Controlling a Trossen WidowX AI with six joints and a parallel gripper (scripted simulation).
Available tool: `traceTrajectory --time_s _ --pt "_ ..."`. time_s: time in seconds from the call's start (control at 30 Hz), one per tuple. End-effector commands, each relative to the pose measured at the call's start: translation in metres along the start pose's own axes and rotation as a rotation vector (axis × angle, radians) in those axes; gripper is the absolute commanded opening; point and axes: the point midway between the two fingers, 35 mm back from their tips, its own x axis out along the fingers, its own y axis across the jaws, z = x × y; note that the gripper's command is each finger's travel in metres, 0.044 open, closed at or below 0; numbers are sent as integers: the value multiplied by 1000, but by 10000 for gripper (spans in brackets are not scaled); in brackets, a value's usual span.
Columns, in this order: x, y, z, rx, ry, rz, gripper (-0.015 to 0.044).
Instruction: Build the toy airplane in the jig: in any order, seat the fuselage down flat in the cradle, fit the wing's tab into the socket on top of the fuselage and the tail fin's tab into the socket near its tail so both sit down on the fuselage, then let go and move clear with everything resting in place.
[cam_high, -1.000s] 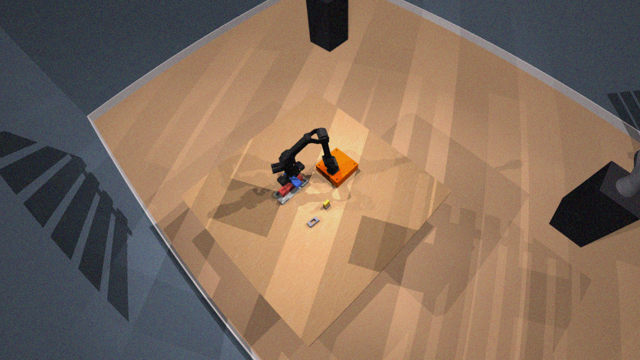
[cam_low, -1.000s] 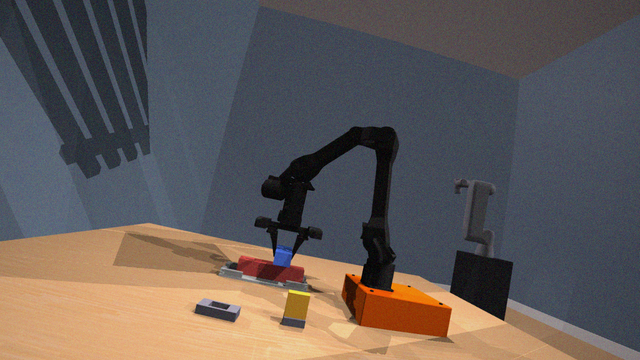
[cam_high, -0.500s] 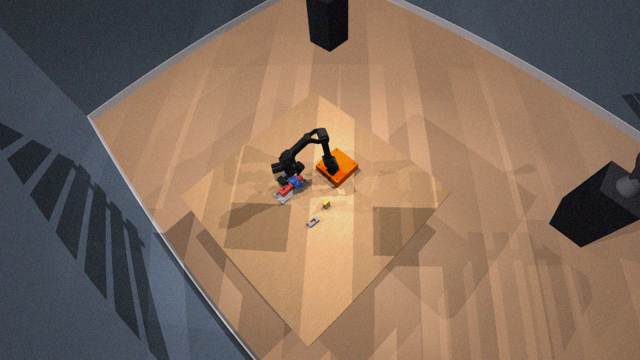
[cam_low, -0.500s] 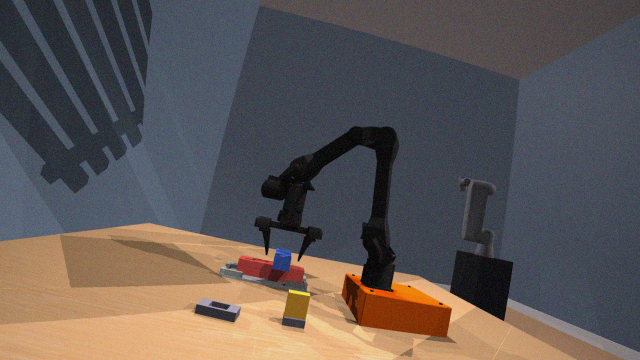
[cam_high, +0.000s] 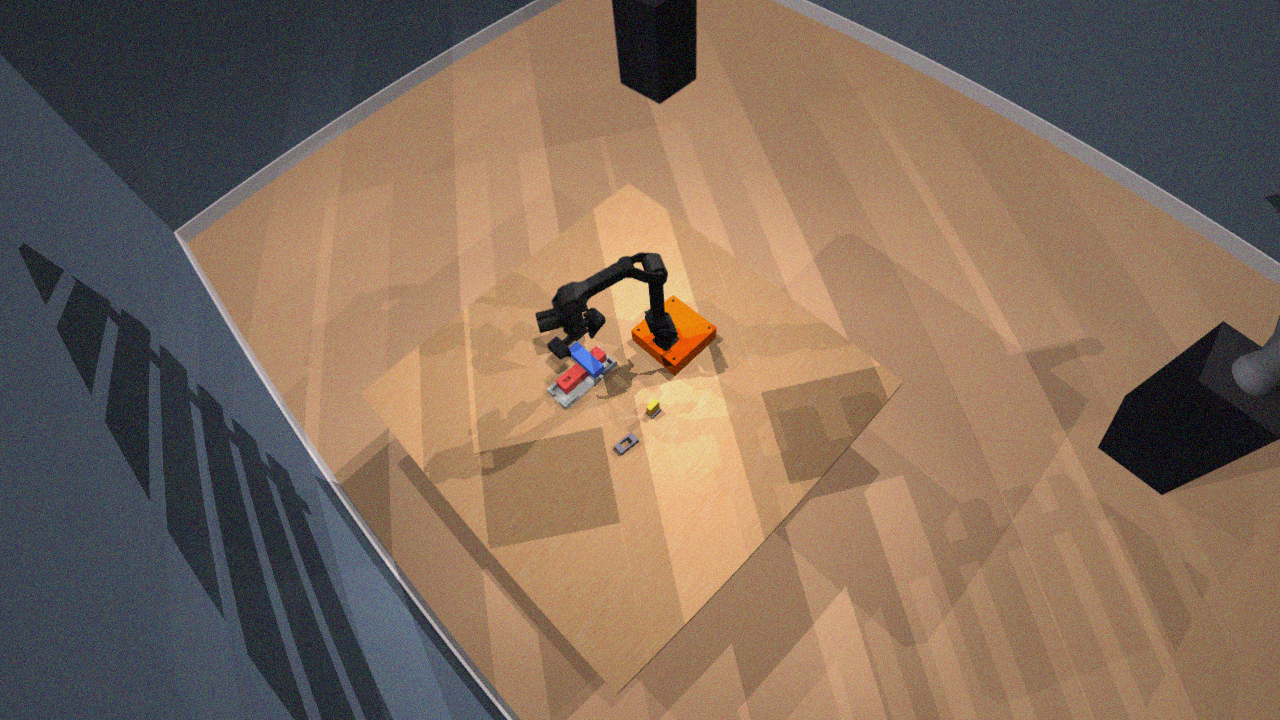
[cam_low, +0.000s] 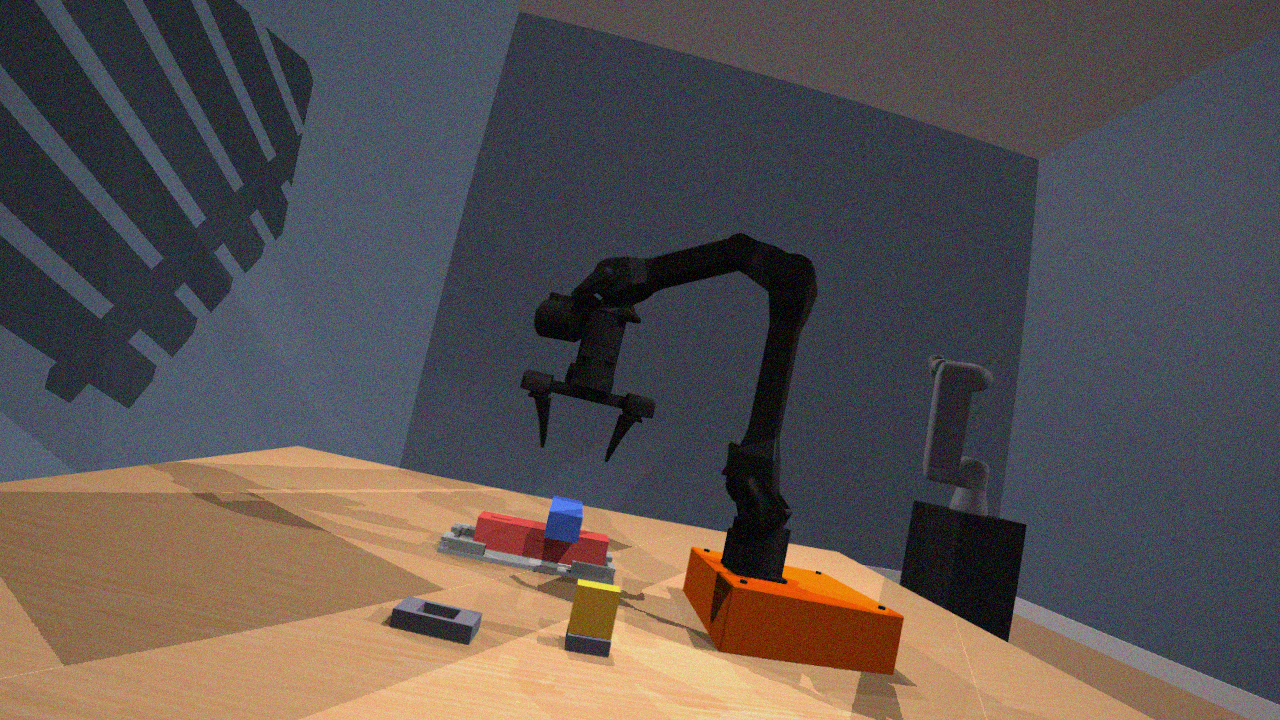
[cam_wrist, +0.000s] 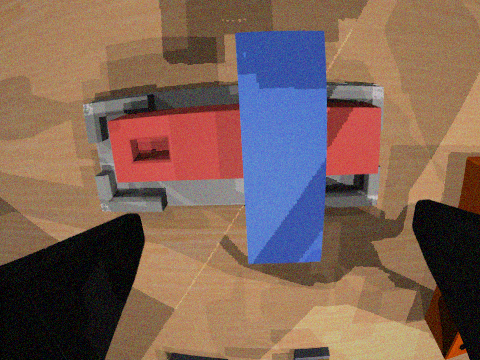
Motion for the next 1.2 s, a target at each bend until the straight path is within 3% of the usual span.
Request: traceTrajectory --time_s 0.0,0.53,1.0,1.17 --pt "-1 -1 0 -61 3 -17 440" --pt "1 1 0 -1548 15 -11 440" --pt "1 2 -2 -1564 15 -11 440" --pt "1 17 -59 -1564 19 0 440"
